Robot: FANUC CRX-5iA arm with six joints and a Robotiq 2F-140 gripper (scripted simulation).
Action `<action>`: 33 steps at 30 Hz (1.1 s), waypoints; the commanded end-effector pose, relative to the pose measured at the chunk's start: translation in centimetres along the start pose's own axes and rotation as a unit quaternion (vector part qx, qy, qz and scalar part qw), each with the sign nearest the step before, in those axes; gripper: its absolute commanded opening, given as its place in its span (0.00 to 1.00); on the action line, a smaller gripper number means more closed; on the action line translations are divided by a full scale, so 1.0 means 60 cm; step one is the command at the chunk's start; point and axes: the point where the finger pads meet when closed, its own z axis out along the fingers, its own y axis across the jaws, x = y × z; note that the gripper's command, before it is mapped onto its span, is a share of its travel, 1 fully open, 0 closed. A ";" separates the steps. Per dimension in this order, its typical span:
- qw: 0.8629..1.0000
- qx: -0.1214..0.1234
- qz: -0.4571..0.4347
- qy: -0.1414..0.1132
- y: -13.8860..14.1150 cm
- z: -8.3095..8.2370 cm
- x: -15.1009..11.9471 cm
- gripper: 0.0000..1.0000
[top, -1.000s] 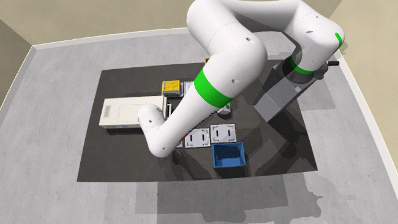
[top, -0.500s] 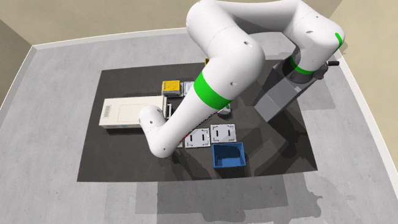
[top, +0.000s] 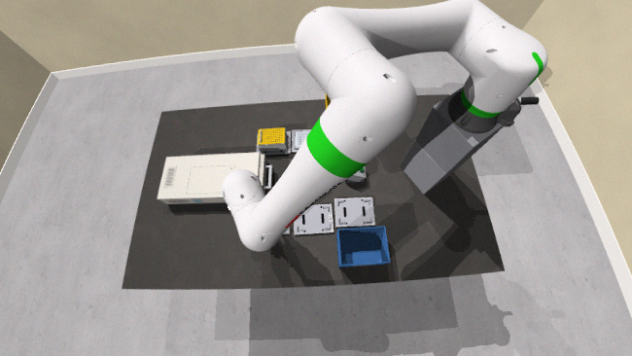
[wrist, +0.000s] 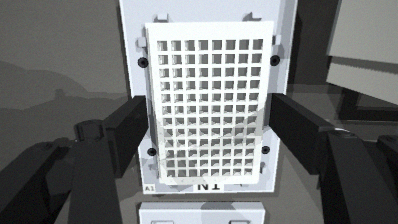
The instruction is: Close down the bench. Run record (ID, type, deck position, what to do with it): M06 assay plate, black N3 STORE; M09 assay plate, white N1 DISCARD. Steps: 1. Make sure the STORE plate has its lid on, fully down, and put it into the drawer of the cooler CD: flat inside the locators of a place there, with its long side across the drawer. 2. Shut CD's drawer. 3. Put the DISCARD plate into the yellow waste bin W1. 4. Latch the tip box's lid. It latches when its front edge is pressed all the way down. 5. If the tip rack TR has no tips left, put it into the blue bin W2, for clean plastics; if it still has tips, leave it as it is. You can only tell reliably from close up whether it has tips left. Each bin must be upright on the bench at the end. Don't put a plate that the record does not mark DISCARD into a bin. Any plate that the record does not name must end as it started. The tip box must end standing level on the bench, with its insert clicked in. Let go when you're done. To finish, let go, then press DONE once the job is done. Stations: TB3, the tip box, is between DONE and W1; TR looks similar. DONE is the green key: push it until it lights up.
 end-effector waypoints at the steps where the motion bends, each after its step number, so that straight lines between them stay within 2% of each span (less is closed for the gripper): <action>1: 1.000 0.000 0.000 0.001 -0.001 -0.002 0.003 0.70; 31: 1.000 0.000 0.000 0.001 -0.001 -0.005 0.003 0.59; 32: 1.000 0.000 0.000 0.001 -0.001 -0.005 0.003 0.10; 33: 1.000 0.000 0.000 0.001 -0.001 -0.005 0.003 0.10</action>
